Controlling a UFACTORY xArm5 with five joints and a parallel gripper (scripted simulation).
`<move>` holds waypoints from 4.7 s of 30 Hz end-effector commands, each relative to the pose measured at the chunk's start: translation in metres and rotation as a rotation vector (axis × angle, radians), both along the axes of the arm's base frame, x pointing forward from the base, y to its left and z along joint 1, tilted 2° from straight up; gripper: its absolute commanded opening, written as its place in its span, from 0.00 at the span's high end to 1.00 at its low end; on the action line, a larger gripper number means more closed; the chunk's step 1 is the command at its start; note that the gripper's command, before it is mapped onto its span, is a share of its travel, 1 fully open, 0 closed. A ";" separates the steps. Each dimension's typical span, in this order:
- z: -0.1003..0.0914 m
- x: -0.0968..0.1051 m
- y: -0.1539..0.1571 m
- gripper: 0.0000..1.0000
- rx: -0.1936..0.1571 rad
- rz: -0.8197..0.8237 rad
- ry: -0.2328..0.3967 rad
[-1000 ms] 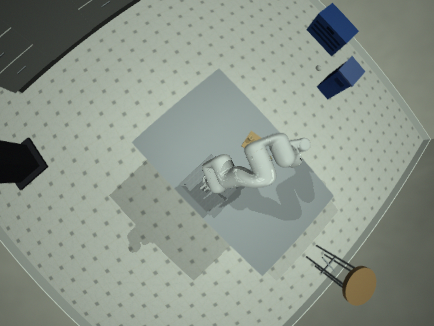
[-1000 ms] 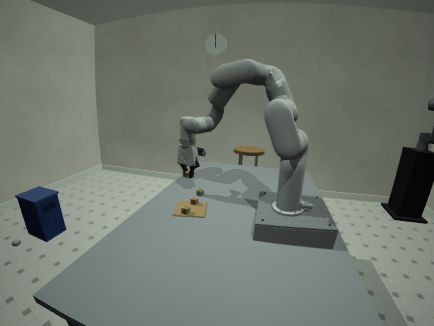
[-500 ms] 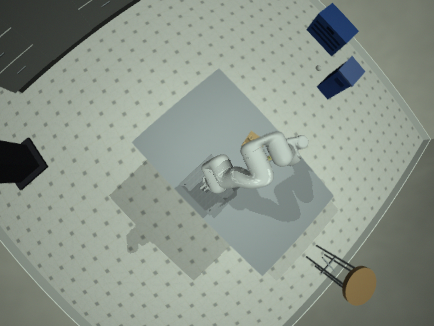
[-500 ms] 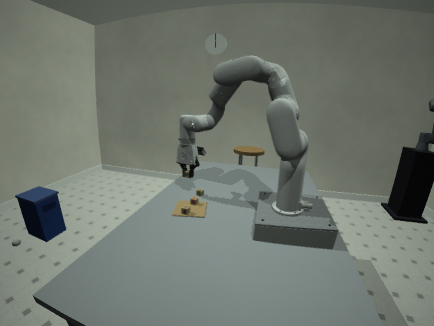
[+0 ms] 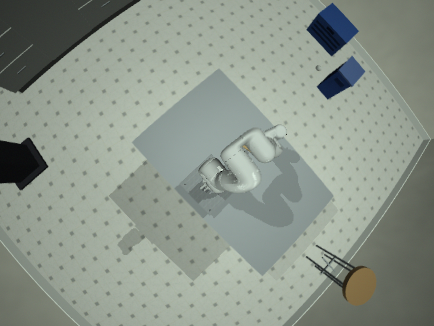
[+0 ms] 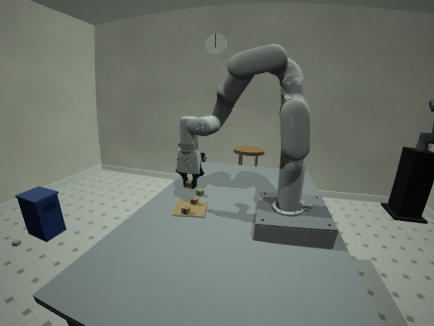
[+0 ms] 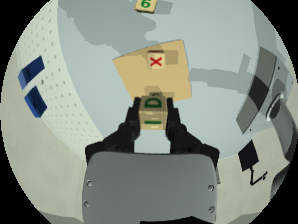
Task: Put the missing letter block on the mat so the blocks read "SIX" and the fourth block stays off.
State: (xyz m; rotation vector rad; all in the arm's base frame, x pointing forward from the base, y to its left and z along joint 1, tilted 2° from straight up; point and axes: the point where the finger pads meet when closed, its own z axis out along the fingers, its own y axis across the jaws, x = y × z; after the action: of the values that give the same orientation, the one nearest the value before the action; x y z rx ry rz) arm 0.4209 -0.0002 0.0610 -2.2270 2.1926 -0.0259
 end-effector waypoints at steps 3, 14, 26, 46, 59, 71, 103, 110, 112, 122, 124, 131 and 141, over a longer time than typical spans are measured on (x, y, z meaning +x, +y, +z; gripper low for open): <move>0.004 -0.005 0.011 0.73 0.001 0.010 -0.012; 0.001 -0.005 0.011 0.73 0.001 0.010 -0.013; -0.035 -0.004 0.011 0.73 0.001 0.010 -0.013; -0.091 -0.002 0.012 0.73 0.001 0.010 -0.013; -0.091 -0.002 0.012 0.73 0.001 0.010 -0.013; -0.091 -0.002 0.012 0.73 0.001 0.010 -0.013; -0.091 -0.002 0.012 0.73 0.001 0.010 -0.013; -0.091 -0.002 0.012 0.73 0.001 0.010 -0.013; -0.091 -0.002 0.012 0.73 0.001 0.010 -0.013; -0.091 -0.002 0.012 0.73 0.001 0.010 -0.013; -0.091 -0.002 0.012 0.73 0.001 0.010 -0.013; -0.091 -0.002 0.012 0.73 0.001 0.010 -0.013; -0.091 -0.002 0.012 0.73 0.001 0.010 -0.013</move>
State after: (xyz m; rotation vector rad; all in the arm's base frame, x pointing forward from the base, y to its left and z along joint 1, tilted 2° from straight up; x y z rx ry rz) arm 0.4178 0.0114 -0.0310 -2.2323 2.1769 -0.0354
